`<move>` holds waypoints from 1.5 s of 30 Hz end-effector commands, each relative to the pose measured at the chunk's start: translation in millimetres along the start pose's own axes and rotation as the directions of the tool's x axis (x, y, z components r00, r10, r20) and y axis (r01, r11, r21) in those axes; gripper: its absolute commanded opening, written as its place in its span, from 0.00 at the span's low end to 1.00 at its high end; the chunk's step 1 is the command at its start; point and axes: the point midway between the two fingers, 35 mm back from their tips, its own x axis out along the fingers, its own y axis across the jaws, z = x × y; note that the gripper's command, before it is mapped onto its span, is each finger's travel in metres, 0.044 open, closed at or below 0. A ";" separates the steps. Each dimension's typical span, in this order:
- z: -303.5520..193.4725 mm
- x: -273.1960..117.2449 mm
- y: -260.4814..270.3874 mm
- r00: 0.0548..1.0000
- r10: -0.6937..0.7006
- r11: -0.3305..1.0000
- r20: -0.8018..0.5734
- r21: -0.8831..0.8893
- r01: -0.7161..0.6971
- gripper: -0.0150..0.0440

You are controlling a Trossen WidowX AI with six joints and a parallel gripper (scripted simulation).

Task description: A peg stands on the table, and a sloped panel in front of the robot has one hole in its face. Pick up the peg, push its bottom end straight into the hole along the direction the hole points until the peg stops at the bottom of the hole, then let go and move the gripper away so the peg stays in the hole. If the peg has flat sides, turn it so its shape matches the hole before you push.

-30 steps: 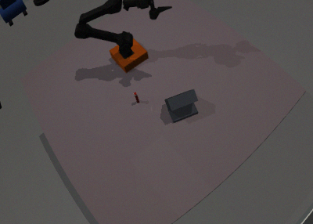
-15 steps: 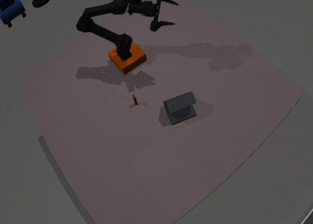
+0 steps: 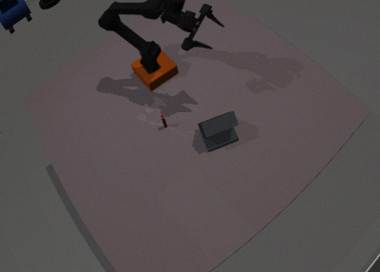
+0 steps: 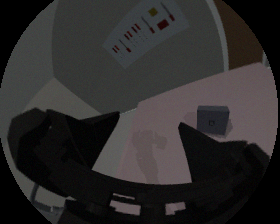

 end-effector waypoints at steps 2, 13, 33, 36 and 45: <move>3.2 10.8 -17.7 0.997 -0.081 0.996 -0.013 -0.049 0.080 1.00; 8.3 29.3 -64.5 0.963 -0.263 0.959 -0.051 -0.127 0.255 1.00; 15.4 39.3 -154.7 0.829 -0.537 0.837 -0.156 -0.222 0.500 1.00; 16.0 38.6 -168.9 0.800 -0.572 0.814 -0.178 -0.239 0.529 1.00; 16.2 32.5 -210.7 0.706 -0.662 0.748 -0.254 -0.285 0.599 1.00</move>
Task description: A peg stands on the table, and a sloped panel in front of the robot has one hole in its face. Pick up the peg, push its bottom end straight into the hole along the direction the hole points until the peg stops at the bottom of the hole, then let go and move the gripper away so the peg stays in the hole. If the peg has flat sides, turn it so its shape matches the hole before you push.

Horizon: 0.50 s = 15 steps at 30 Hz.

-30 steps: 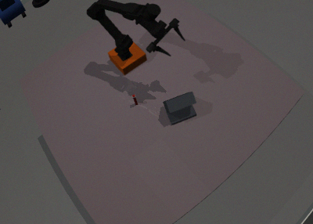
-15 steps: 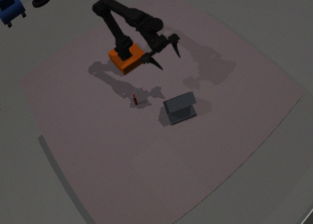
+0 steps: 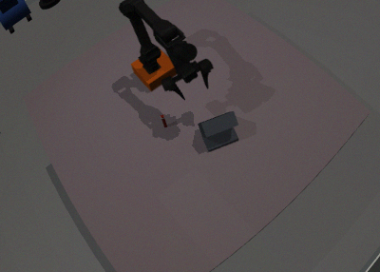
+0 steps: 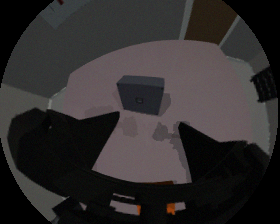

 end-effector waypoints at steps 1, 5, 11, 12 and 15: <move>-1.2 7.7 -14.6 0.998 -0.036 0.999 -0.046 -0.014 0.035 1.00; -4.7 15.8 -30.9 0.992 -0.074 0.997 -0.099 -0.023 0.072 1.00; -11.4 26.1 -55.4 0.976 -0.120 0.993 -0.181 -0.036 0.116 1.00; -12.7 27.6 -59.5 0.973 -0.127 0.992 -0.195 -0.038 0.122 1.00; -16.8 31.8 -71.6 0.961 -0.145 0.989 -0.237 -0.043 0.138 1.00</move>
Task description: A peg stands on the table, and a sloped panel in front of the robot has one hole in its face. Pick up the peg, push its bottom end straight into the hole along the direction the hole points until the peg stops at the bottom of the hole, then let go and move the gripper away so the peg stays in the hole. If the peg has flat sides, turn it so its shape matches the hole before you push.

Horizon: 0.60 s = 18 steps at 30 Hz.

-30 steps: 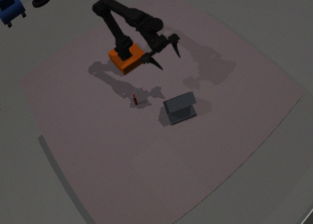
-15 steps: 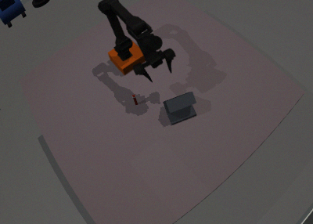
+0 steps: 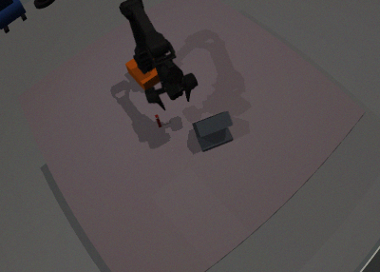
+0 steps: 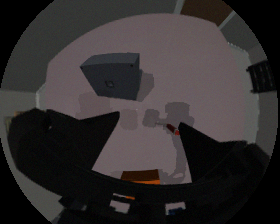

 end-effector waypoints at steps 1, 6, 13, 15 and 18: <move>-2.9 7.1 -13.9 0.998 -0.017 1.000 -0.053 -0.007 0.017 1.00; -9.8 16.7 -32.5 0.991 -0.037 0.999 -0.127 -0.008 0.037 1.00; -20.9 27.4 -57.2 0.973 -0.050 0.999 -0.224 -0.008 0.050 1.00; -24.3 30.0 -63.9 0.967 -0.051 0.999 -0.251 -0.007 0.051 1.00; -29.9 33.5 -73.8 0.955 -0.049 0.999 -0.291 -0.004 0.050 1.00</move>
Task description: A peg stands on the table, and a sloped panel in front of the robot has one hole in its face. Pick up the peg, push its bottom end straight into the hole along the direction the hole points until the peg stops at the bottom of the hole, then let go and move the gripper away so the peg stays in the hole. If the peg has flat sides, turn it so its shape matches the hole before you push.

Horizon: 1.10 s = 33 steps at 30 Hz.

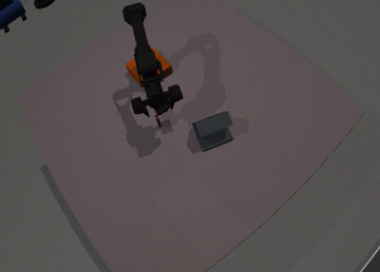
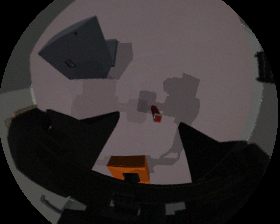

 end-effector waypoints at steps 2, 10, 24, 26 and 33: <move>-5.2 6.6 -14.2 0.998 0.007 1.000 -0.056 -0.001 -0.007 1.00; -6.6 12.3 -17.7 0.998 0.008 1.000 -0.069 0.000 -0.008 1.00; -6.8 35.4 -17.9 0.998 0.008 1.000 -0.069 0.000 -0.008 1.00; -7.0 38.7 -18.0 0.998 0.008 1.000 -0.069 0.000 -0.008 1.00; -8.1 50.0 -17.9 0.998 0.008 1.000 -0.069 0.000 -0.008 1.00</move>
